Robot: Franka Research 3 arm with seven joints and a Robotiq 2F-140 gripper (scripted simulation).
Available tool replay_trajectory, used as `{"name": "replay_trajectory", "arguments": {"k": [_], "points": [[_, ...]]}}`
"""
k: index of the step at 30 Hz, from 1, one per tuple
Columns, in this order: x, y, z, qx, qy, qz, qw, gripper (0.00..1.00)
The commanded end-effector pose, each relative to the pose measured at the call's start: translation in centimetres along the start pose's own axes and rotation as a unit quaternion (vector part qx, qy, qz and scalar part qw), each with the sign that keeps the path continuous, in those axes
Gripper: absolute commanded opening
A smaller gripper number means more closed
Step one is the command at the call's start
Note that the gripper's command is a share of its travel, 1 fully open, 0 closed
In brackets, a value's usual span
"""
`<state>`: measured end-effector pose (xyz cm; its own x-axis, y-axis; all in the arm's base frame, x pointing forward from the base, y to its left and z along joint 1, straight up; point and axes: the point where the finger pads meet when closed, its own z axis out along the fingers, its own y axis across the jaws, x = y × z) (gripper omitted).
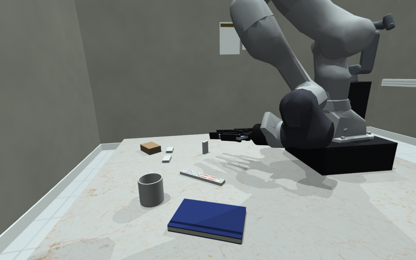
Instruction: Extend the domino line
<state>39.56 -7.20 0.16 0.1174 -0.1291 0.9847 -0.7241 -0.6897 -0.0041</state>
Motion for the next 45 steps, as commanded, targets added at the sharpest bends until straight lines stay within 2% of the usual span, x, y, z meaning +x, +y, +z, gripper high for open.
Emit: {"name": "replay_trajectory", "arguments": {"k": [1,9,18,23,25,28,34,40,42,45], "points": [[0.3,-0.1,0.3,0.001,-0.002,0.000,1.000,0.34],[1.5,-0.2,1.5,0.001,-0.003,0.002,1.000,0.34],[5.0,0.0,4.4,0.001,-0.002,-0.001,1.000,0.34],[5.3,0.1,4.8,-0.025,-0.046,0.034,0.998,0.34],[5.3,0.1,4.8,-0.025,-0.046,0.034,0.998,0.34],[5.4,0.3,5.0,-0.044,-0.079,0.059,0.994,0.34],[5.6,0.4,5.4,-0.084,-0.150,0.115,0.978,0.34],[5.7,0.8,5.8,-0.134,-0.234,0.179,0.946,0.34],[5.7,0.8,5.8,-0.134,-0.234,0.179,0.946,0.34],[5.8,0.9,6.0,-0.162,-0.281,0.218,0.920,0.34]]}}
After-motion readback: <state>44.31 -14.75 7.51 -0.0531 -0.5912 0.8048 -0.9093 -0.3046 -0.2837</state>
